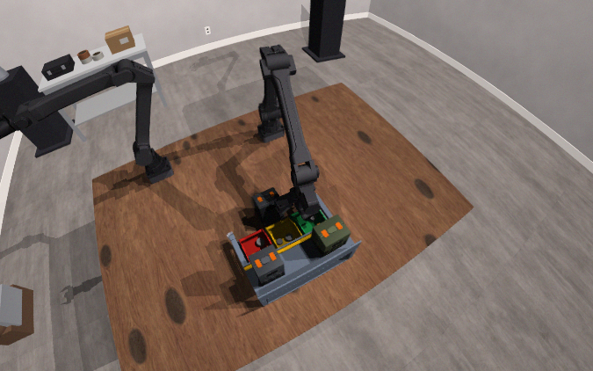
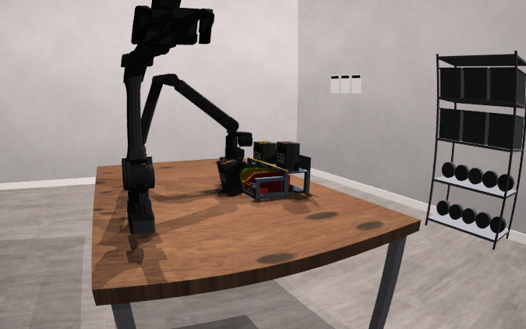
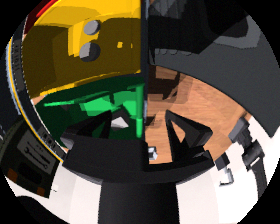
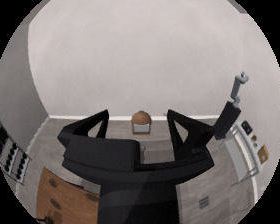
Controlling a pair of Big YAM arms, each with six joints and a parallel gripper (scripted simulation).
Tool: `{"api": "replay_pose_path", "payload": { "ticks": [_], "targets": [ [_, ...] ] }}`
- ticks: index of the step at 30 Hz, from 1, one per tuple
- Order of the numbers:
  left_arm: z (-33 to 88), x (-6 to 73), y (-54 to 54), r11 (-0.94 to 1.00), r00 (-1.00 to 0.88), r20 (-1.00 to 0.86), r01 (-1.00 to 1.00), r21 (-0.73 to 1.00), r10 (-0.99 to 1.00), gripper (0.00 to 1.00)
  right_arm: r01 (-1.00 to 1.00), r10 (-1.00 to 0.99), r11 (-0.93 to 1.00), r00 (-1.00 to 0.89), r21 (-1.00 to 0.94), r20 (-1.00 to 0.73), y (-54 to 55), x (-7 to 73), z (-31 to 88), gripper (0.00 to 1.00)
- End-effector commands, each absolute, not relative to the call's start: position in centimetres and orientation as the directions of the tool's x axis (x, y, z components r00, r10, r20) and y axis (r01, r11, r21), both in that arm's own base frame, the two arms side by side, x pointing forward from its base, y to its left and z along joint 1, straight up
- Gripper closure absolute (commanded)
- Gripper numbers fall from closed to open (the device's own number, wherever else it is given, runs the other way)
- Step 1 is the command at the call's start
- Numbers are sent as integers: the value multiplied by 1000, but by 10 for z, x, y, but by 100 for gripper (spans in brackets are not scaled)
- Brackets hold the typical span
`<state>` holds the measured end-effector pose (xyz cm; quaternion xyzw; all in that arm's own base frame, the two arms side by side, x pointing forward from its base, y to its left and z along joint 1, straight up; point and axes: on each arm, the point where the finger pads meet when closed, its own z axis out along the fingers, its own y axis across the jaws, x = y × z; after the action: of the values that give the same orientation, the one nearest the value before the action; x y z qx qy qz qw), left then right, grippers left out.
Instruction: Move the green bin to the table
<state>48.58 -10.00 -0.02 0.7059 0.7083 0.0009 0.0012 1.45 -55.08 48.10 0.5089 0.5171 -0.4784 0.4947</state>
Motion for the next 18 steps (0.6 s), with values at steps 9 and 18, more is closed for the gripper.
{"api": "replay_pose_path", "payload": {
  "ticks": [9, 18],
  "targets": [
    [-7, 485, -101, 3, -3, -1, 1000, 0, 1000, 10, 1000, 0, 17, 0, 0, -1000, -545, 9, 501, 0],
    [-4, 487, -102, 2, -2, -3, 1000, 5, 1000, 10, 1000, 0, 17, 0, 0, -1000, -545, 9, 501, 0]
  ]
}}
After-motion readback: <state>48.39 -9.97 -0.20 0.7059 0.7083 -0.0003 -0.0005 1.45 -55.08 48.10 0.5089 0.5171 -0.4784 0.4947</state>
